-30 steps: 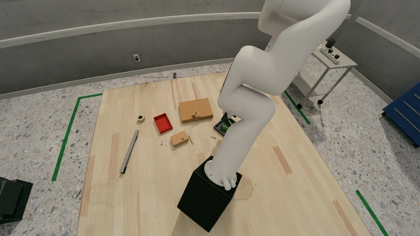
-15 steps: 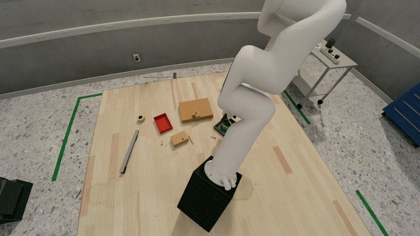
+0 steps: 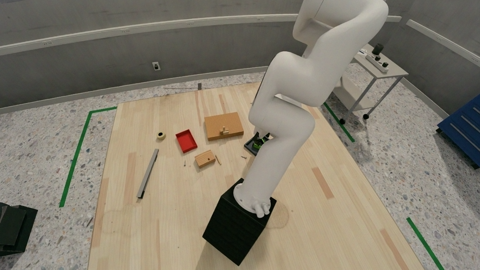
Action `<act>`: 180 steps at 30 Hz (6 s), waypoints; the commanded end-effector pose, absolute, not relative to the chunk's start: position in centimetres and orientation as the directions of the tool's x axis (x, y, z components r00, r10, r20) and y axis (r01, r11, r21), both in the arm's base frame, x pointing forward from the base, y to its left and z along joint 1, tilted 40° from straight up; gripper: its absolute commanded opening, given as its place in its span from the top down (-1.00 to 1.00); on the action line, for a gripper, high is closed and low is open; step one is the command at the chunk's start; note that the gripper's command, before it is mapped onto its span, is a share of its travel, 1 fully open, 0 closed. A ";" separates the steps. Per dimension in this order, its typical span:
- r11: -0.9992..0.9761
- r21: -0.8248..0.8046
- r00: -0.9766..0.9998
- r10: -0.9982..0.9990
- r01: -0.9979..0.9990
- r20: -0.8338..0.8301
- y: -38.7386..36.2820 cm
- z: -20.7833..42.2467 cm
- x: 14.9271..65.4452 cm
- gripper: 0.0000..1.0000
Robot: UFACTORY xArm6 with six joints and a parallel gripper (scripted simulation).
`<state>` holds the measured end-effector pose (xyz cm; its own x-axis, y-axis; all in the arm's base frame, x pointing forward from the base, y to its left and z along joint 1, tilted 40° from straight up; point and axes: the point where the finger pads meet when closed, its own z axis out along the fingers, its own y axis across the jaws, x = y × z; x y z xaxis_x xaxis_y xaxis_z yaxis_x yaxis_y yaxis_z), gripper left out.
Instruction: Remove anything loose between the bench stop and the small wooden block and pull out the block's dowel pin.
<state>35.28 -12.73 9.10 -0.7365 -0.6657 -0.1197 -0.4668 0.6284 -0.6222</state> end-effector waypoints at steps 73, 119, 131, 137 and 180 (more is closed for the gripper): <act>0.627 -0.625 -0.734 -0.667 -0.465 -0.124 -14.3 6.1 37.2 -0.54; 0.627 -0.625 -0.734 -0.667 -0.465 -0.124 -14.9 5.0 38.0 -0.25; 0.627 -0.625 -0.734 -0.667 -0.465 -0.124 -14.8 5.1 37.9 0.03; 0.627 -0.625 -0.734 -0.667 -0.465 -0.124 -14.8 5.2 37.8 0.16; 0.627 -0.625 -0.734 -0.667 -0.465 -0.124 -14.6 5.4 37.7 0.47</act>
